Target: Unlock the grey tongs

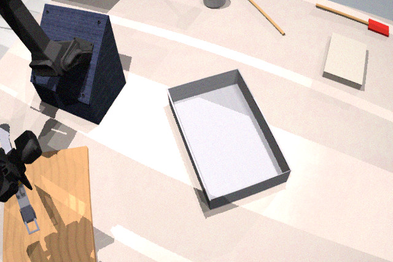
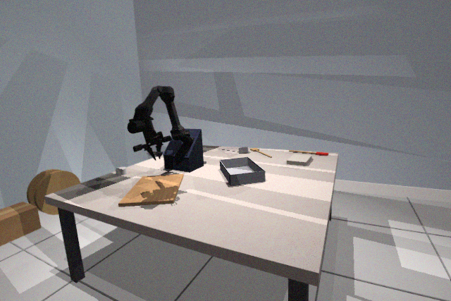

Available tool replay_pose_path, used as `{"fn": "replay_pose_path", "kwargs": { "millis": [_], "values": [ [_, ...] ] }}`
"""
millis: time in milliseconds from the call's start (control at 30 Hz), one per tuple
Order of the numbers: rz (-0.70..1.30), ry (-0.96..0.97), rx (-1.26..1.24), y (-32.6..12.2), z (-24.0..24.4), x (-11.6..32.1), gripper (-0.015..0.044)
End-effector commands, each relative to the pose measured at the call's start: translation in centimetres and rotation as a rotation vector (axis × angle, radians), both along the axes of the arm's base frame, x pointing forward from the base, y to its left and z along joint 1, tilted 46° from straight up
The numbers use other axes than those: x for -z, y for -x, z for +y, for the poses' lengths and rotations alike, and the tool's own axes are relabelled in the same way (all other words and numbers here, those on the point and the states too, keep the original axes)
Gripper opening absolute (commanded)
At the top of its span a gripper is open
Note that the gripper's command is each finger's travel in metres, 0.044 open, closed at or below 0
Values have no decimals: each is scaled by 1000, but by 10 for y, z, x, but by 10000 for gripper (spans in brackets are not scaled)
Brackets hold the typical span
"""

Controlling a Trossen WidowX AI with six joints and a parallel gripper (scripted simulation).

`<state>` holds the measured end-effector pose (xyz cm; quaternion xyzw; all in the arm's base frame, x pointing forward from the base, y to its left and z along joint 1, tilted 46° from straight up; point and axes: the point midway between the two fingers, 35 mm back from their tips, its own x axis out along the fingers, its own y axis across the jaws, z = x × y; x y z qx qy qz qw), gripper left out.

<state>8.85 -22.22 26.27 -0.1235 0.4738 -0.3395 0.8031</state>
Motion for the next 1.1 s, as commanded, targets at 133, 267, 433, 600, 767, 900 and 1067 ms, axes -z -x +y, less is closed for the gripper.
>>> {"fn": "replay_pose_path", "kwargs": {
  "millis": [133,267,433,600,767,900,1067],
  "values": [
    [80,7,62,-2,-2,-5,-150],
    [121,16,90,-4,-3,-7,-150],
    [172,36,125,-6,-4,-11,-150],
    [213,60,154,-8,-4,-16,-150],
    [215,61,155,-8,-4,-16,-150],
    [215,61,155,-8,-4,-16,-150],
    [215,61,155,-9,-7,-14,-150]
  ]
}}
